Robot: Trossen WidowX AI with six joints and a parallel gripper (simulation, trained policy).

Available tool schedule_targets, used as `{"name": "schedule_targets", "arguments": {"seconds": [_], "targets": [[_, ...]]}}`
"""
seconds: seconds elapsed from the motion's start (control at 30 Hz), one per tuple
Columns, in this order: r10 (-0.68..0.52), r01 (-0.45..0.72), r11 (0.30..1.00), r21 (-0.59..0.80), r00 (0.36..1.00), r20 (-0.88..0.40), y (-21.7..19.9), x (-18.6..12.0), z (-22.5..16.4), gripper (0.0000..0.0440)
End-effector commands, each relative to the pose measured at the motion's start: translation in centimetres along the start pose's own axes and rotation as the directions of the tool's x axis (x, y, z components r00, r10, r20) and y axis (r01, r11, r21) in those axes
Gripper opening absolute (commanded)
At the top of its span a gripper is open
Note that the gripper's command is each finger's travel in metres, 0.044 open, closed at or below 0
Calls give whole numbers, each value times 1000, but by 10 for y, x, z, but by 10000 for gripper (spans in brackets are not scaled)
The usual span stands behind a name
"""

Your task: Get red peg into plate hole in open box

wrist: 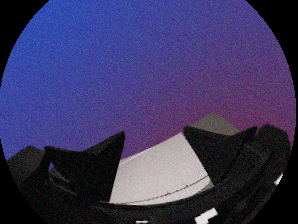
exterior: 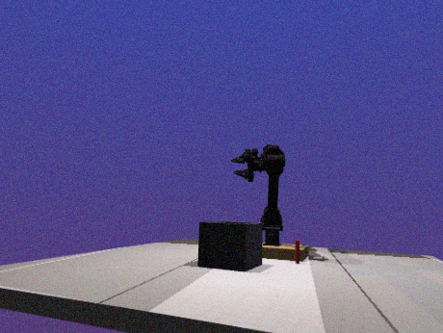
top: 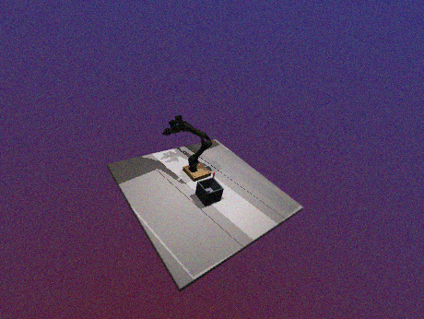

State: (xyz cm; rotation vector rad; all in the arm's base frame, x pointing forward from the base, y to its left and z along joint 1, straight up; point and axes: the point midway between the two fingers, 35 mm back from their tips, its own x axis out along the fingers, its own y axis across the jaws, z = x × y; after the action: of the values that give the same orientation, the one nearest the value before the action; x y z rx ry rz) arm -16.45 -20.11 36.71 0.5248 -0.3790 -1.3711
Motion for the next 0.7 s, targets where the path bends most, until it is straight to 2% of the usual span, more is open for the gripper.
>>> {"name": "schedule_targets", "arguments": {"seconds": [0.0, 0.03, 0.3, 0.67], "targets": [[1, -1, 1000, 5, 1000, -5, 0, 2, 0, 425], [7, -7, 1000, 16, 1000, -13, 1, 5, 0, 440], [84, -66, 986, 152, 990, -117, 26, 45, -9, 440], [200, -123, 950, 287, 947, -253, 86, 92, -30, 440]]}}
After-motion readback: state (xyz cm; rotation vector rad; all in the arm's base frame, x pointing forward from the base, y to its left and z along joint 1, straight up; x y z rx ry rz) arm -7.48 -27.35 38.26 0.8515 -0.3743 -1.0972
